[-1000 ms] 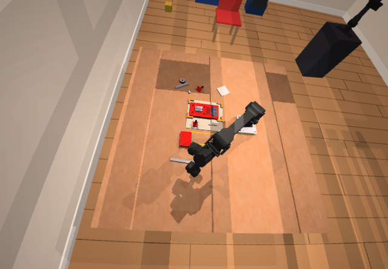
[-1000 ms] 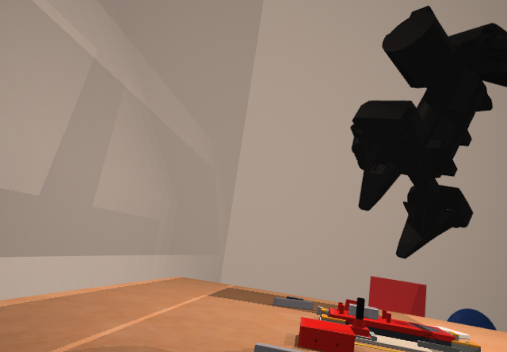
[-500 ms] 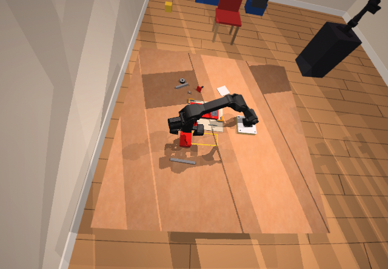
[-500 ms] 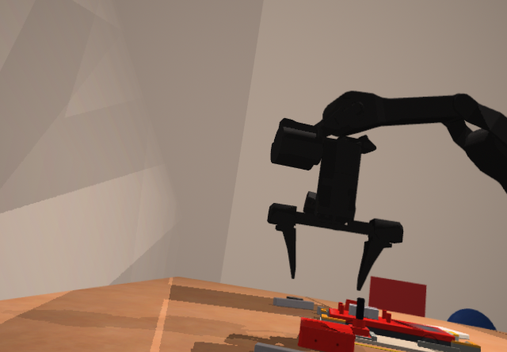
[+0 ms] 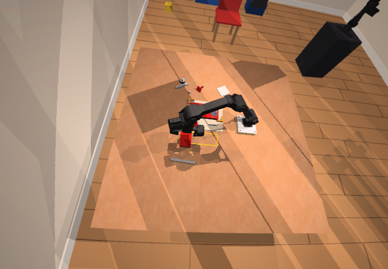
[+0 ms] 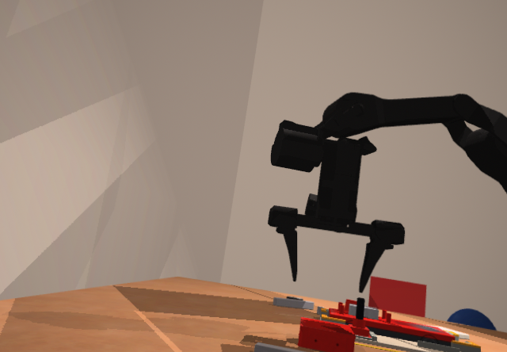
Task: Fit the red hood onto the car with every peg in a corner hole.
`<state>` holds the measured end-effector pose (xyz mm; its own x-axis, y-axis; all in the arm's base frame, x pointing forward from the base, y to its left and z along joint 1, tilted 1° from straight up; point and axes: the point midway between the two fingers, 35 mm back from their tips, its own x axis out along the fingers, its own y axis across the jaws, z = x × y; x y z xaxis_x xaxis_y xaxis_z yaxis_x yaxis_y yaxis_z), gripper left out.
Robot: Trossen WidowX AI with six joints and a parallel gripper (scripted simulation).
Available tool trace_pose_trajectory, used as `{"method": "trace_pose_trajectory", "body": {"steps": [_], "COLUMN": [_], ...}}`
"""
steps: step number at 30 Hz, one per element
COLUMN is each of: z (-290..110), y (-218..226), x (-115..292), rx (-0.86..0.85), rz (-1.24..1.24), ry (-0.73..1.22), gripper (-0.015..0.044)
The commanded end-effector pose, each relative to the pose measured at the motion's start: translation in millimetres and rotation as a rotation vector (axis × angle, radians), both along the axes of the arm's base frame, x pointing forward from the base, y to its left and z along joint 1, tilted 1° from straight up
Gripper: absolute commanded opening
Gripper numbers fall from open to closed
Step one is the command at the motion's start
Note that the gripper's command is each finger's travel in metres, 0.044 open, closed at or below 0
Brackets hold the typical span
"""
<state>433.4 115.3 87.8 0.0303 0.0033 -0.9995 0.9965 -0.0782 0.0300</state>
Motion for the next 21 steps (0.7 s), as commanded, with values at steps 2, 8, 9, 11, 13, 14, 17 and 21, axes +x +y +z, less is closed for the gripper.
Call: {"method": "trace_pose_trajectory", "body": {"steps": [2, 8, 9, 11, 13, 14, 17, 21], "z": [-5.5, -10.7, -11.6, -13.4, -15.1, -16.0, -18.6, -22.2], "y": [0.3, 0.6, 0.6, 0.7, 0.8, 0.9, 1.0, 1.2], "x": [-0.6, -0.4, -0.3, -0.3, -0.2, -0.2, -0.2, -0.2], "rx": [0.002, 0.002, 0.002, 0.002, 0.002, 0.002, 0.002, 0.002], "rz": [-0.004, -0.004, -0.004, -0.004, -0.004, -0.004, -0.004, -0.004], "ry": [0.005, 0.005, 0.005, 0.005, 0.005, 0.005, 0.005, 0.005], "gripper": [0.044, 0.044, 0.044, 0.044, 0.044, 0.044, 0.044, 0.044]}}
